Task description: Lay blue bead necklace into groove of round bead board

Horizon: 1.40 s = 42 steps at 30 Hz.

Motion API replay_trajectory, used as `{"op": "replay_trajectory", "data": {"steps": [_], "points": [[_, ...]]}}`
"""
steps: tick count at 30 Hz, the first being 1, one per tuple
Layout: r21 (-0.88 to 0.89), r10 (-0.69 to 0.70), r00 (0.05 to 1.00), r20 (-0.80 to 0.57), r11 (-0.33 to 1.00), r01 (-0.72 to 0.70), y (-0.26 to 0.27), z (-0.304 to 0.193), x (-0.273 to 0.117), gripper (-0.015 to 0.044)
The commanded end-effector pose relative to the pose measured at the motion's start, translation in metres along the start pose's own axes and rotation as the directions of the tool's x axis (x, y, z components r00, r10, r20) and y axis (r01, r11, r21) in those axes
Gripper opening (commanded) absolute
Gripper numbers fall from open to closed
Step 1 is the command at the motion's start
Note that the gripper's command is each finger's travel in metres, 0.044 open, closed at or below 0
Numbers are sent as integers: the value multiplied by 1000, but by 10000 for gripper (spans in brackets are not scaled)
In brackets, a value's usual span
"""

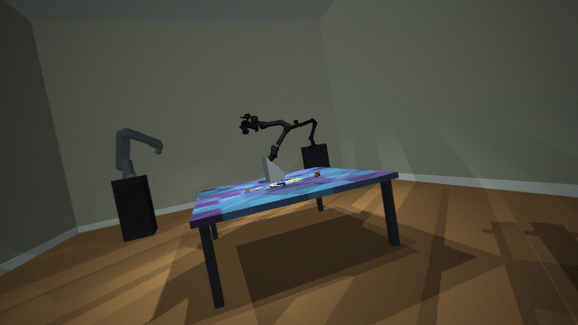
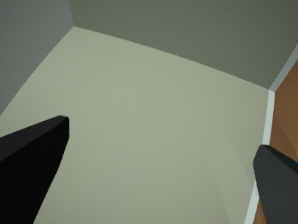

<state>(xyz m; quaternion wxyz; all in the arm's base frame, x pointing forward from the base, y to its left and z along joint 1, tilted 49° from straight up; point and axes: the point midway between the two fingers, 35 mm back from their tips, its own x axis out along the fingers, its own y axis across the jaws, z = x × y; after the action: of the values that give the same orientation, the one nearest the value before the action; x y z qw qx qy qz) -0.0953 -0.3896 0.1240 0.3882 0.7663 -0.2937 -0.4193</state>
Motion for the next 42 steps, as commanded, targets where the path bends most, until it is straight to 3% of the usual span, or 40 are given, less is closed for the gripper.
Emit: {"op": "replay_trajectory", "data": {"steps": [1, 8, 25, 42], "points": [[-4, -2, 1000, -3, 1000, 2, 0, -1, 1, 374], [-158, -81, 991, -102, 985, 65, -9, -32, 35, 200], [-578, -294, 901, -320, 814, 60, -45, -128, 111, 200], [-828, -498, 751, -434, 549, -114, -99, -226, 147, 200]]}}
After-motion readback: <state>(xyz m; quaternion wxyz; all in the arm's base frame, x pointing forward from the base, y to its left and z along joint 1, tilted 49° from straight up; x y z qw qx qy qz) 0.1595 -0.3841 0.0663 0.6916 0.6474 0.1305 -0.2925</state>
